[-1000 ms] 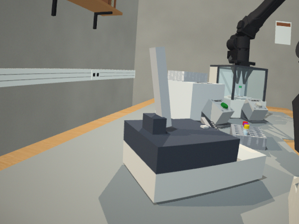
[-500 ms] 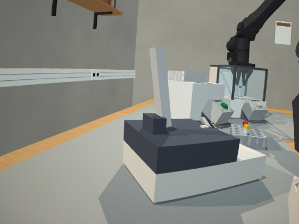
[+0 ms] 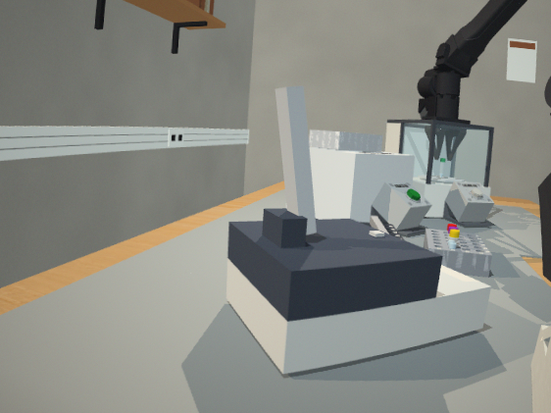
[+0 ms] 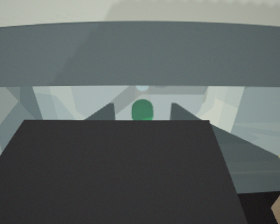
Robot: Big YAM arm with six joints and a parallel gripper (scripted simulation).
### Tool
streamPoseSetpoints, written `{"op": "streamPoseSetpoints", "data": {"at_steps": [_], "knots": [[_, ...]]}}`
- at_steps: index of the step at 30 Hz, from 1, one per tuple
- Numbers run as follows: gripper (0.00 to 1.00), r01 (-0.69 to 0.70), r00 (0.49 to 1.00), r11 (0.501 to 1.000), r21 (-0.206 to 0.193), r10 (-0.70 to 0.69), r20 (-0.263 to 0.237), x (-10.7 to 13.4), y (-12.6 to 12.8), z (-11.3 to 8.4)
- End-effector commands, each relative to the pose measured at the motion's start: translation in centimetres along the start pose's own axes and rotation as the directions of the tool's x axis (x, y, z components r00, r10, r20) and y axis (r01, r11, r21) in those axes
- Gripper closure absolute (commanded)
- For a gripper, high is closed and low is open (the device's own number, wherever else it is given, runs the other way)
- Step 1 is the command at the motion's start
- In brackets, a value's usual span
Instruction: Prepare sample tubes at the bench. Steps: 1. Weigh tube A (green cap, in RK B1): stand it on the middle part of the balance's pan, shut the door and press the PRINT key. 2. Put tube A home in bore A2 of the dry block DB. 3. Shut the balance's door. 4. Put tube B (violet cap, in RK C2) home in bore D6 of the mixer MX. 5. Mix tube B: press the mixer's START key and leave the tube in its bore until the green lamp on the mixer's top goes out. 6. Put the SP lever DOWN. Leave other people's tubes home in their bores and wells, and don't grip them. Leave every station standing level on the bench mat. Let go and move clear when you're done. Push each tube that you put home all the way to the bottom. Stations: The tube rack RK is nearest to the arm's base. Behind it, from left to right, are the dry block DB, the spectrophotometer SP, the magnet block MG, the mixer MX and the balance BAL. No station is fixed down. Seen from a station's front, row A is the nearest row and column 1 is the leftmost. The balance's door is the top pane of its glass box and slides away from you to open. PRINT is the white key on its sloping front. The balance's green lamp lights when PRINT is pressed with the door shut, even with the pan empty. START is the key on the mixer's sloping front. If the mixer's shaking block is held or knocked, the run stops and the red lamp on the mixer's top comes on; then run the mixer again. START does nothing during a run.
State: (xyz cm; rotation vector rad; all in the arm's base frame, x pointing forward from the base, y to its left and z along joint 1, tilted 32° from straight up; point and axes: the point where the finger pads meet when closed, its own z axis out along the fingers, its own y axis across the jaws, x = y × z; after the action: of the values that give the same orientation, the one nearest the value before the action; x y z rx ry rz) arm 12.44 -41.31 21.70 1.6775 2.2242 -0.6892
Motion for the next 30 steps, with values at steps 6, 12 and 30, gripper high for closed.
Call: {"op": "streamPoseSetpoints", "data": {"at_steps": [6,12,30], "knots": [[0.64,-0.005,1.000,1.000,0.003,0.005,0.006,-0.3,-0.4,0.9],[0.64,-0.005,1.000,1.000,0.002,0.005,0.015,-0.6,-0.3,0.8],[0.64,-0.007,1.000,1.000,-0.003,0.007,0.031,-1.3,-0.1,-0.1]]}}
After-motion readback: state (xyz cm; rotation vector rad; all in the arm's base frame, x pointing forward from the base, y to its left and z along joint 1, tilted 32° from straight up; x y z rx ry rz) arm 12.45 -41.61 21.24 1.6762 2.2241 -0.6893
